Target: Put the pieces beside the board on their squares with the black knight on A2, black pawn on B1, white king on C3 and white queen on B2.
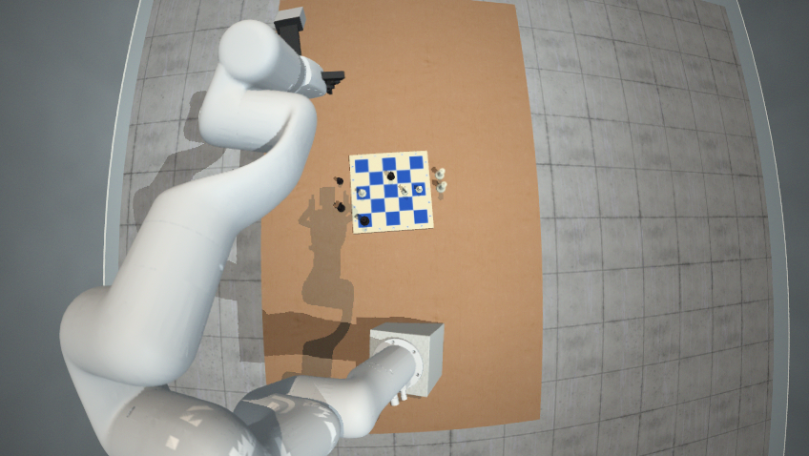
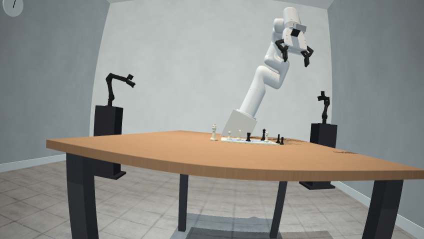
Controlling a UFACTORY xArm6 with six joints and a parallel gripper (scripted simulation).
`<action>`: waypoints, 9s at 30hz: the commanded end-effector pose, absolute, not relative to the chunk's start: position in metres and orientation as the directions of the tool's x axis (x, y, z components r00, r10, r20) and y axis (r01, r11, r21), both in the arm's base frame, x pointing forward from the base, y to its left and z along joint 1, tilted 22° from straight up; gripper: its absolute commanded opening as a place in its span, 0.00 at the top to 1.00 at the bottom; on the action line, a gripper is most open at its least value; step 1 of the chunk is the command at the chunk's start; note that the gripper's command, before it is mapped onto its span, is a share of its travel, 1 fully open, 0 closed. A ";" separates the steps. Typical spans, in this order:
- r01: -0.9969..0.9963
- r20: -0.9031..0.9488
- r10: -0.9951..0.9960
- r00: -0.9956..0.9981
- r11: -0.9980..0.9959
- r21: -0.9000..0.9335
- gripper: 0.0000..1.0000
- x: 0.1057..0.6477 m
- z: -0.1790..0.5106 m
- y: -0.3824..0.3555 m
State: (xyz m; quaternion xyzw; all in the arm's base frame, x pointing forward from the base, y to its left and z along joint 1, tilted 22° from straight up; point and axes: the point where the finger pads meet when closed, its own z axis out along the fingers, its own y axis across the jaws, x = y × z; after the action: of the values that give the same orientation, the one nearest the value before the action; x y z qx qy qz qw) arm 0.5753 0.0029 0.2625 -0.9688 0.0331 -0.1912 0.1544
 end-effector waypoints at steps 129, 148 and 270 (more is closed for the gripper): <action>-0.999 0.914 -0.405 -0.038 0.048 -0.021 0.00 0.496 0.076 0.227; -0.999 0.914 -0.405 -0.038 0.048 -0.021 0.00 0.496 0.076 0.227; 0.310 0.046 0.316 -0.948 0.879 0.363 0.00 0.402 0.095 0.061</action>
State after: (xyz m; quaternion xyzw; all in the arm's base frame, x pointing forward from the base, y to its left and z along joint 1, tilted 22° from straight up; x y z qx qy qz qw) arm 0.4009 0.0618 0.0938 -0.1574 -0.9703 -0.1836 -0.0009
